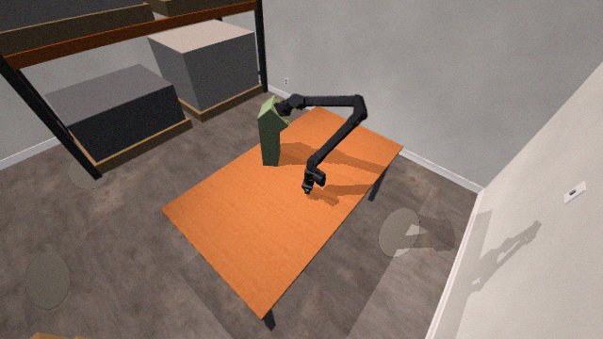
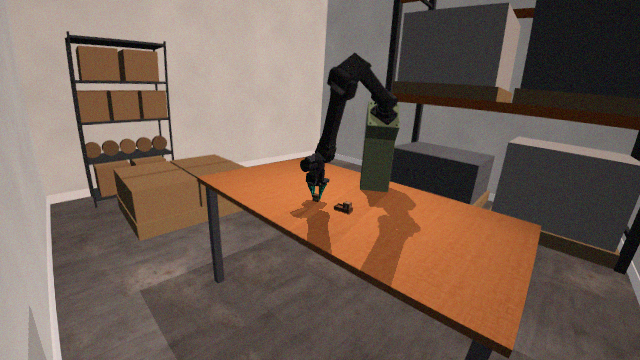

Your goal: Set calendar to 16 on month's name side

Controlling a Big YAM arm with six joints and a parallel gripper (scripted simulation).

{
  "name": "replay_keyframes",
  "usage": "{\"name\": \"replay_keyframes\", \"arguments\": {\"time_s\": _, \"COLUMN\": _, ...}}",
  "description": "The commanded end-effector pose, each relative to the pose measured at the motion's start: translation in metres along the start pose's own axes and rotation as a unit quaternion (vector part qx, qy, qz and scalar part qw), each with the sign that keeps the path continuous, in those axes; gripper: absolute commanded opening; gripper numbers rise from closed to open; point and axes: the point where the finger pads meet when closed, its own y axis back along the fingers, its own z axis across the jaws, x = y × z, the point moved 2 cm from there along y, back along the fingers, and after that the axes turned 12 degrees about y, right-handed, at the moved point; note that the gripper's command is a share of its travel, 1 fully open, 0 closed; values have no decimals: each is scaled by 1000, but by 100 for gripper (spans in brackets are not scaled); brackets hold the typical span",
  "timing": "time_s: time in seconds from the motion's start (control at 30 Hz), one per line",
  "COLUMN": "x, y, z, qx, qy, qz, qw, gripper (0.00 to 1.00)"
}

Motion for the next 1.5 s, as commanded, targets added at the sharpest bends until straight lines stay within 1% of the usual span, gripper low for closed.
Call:
{"name": "replay_keyframes", "arguments": {"time_s": 0.0, "x": 2, "y": -8, "z": 10, "qx": -8, "qy": -2, "qz": 2, "qw": 1000, "gripper": 28}}
{"name": "replay_keyframes", "arguments": {"time_s": 0.27, "x": 2, "y": -8, "z": 10, "qx": -8, "qy": -2, "qz": 2, "qw": 1000, "gripper": 28}}
{"name": "replay_keyframes", "arguments": {"time_s": 0.3, "x": 2, "y": -8, "z": 10, "qx": -8, "qy": -2, "qz": 2, "qw": 1000, "gripper": 32}}
{"name": "replay_keyframes", "arguments": {"time_s": 0.37, "x": 2, "y": -8, "z": 10, "qx": -8, "qy": -2, "qz": 2, "qw": 1000, "gripper": 32}}
{"name": "replay_keyframes", "arguments": {"time_s": 0.4, "x": 2, "y": -8, "z": 10, "qx": -8, "qy": -2, "qz": 2, "qw": 1000, "gripper": 36}}
{"name": "replay_keyframes", "arguments": {"time_s": 0.53, "x": 2, "y": -8, "z": 10, "qx": -8, "qy": -2, "qz": 2, "qw": 1000, "gripper": 36}}
{"name": "replay_keyframes", "arguments": {"time_s": 0.57, "x": 2, "y": -8, "z": 10, "qx": -8, "qy": -2, "qz": 2, "qw": 1000, "gripper": 39}}
{"name": "replay_keyframes", "arguments": {"time_s": 0.63, "x": 2, "y": -8, "z": 10, "qx": -8, "qy": -2, "qz": 2, "qw": 1000, "gripper": 39}}
{"name": "replay_keyframes", "arguments": {"time_s": 0.67, "x": 2, "y": -8, "z": 10, "qx": -8, "qy": -2, "qz": 2, "qw": 1000, "gripper": 43}}
{"name": "replay_keyframes", "arguments": {"time_s": 0.73, "x": 2, "y": -8, "z": 10, "qx": -8, "qy": -2, "qz": 2, "qw": 1000, "gripper": 43}}
{"name": "replay_keyframes", "arguments": {"time_s": 0.77, "x": 2, "y": -8, "z": 10, "qx": -8, "qy": -2, "qz": 2, "qw": 1000, "gripper": 47}}
{"name": "replay_keyframes", "arguments": {"time_s": 1.17, "x": 3, "y": -7, "z": 11, "qx": -9, "qy": -3, "qz": 3, "qw": 1000, "gripper": 47}}
{"name": "replay_keyframes", "arguments": {"time_s": 1.23, "x": 10, "y": -4, "z": 17, "qx": -14, "qy": -8, "qz": 10, "qw": 1000, "gripper": 47}}
{"name": "replay_keyframes", "arguments": {"time_s": 1.27, "x": 7, "y": 1, "z": 18, "qx": -15, "qy": -6, "qz": 10, "qw": 1000, "gripper": 47}}
{"name": "replay_keyframes", "arguments": {"time_s": 1.3, "x": -2, "y": 7, "z": 15, "qx": -12, "qy": 2, "qz": 4, "qw": 1000, "gripper": 47}}
{"name": "replay_keyframes", "arguments": {"time_s": 1.33, "x": 0, "y": 12, "z": 10, "qx": -8, "qy": 3, "qz": 4, "qw": 1000, "gripper": 47}}
{"name": "replay_keyframes", "arguments": {"time_s": 1.37, "x": 5, "y": 20, "z": 1, "qx": 0, "qy": -5, "qz": 4, "qw": 1000, "gripper": 47}}
{"name": "replay_keyframes", "arguments": {"time_s": 1.47, "x": 5, "y": 33, "z": 1, "qx": 1, "qy": -5, "qz": 4, "qw": 1000, "gripper": 47}}
